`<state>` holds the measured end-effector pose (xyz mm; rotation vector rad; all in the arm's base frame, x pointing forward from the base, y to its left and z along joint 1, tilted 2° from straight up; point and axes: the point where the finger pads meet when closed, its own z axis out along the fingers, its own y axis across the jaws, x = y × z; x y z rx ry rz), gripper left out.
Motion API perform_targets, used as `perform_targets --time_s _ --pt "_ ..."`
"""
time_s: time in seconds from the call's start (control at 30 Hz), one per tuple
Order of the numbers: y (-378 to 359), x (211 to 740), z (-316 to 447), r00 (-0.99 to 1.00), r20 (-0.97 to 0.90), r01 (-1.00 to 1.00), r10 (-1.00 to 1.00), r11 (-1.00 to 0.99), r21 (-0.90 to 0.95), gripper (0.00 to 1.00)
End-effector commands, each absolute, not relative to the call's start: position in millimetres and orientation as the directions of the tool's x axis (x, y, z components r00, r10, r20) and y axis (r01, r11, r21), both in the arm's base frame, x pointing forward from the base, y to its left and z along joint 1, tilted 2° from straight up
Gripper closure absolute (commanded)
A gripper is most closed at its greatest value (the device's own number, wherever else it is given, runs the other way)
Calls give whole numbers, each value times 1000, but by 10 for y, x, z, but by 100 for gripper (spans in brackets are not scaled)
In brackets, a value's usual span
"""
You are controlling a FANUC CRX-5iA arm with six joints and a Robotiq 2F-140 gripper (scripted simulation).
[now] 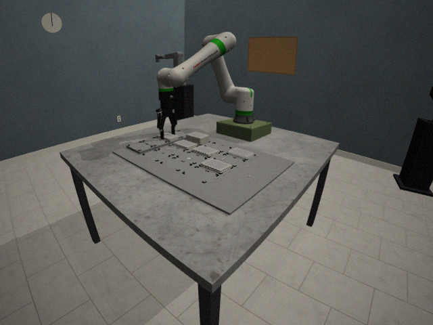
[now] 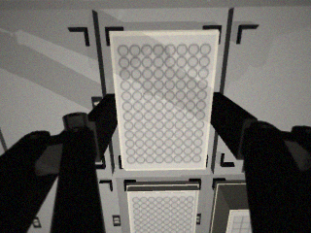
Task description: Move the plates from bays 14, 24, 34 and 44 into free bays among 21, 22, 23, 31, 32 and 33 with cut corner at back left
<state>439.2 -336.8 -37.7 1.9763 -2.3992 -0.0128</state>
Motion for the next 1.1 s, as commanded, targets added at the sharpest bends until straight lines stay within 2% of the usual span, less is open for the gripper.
perform_targets --time_s 0.0,0.03,1.07 --pt "-3373 4399 -367 -191 21 -981 -981 191 25 43" --pt "-3373 4399 -367 -191 21 -981 -981 191 25 90" --pt "-3372 4400 -330 -191 21 -981 -981 191 25 90"
